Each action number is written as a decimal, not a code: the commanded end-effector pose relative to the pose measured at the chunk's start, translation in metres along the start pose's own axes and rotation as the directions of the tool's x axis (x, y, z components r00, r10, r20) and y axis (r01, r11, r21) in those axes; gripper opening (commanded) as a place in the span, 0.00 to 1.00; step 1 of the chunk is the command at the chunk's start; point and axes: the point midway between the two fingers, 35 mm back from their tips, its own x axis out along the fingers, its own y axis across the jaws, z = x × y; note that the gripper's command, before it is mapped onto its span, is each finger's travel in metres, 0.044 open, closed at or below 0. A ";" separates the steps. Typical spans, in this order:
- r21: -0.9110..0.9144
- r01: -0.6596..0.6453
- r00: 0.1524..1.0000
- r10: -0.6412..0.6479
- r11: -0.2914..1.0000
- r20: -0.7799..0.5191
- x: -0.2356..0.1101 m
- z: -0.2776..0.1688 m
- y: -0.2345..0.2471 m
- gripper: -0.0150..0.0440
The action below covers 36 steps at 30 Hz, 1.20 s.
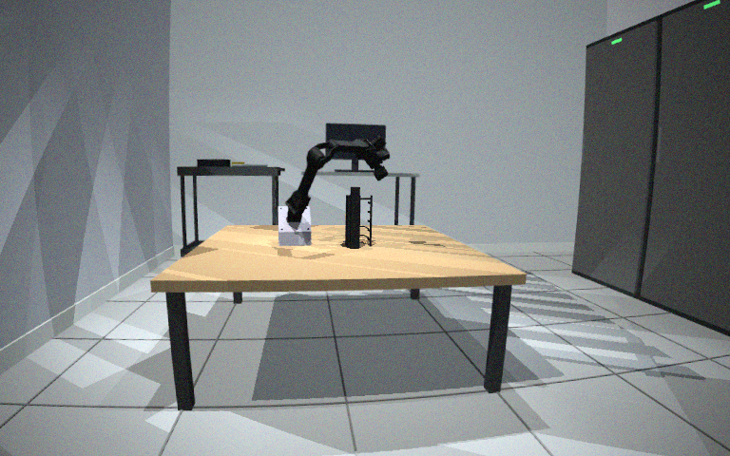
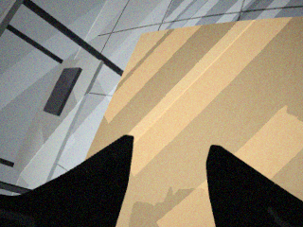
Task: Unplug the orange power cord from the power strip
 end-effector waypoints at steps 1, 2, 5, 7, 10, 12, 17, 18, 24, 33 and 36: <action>-0.317 0.073 0.969 -0.143 0.946 -0.202 0.016 -0.064 -0.021 0.53; -0.401 0.069 0.951 -0.182 0.914 -0.251 0.018 -0.080 -0.027 0.53; -0.626 -0.004 0.875 -0.301 0.780 -0.379 0.017 -0.125 -0.046 0.53; -0.740 -0.099 0.809 -0.379 0.665 -0.449 0.013 -0.153 -0.059 0.53; -0.832 -0.296 0.692 -0.495 0.469 -0.526 0.000 -0.190 -0.080 0.53; -0.828 -0.454 0.603 -0.571 0.329 -0.557 -0.011 -0.211 -0.093 0.53; -0.751 -0.638 0.496 -0.653 0.172 -0.572 -0.027 -0.232 -0.109 0.53; -0.751 -0.638 0.496 -0.653 0.172 -0.572 -0.027 -0.232 -0.109 0.53; -0.751 -0.638 0.496 -0.653 0.172 -0.572 -0.027 -0.232 -0.109 0.53; -0.751 -0.638 0.496 -0.653 0.172 -0.572 -0.028 -0.230 -0.111 0.53; -0.751 -0.638 0.496 -0.653 0.172 -0.572 -0.031 -0.228 -0.115 0.53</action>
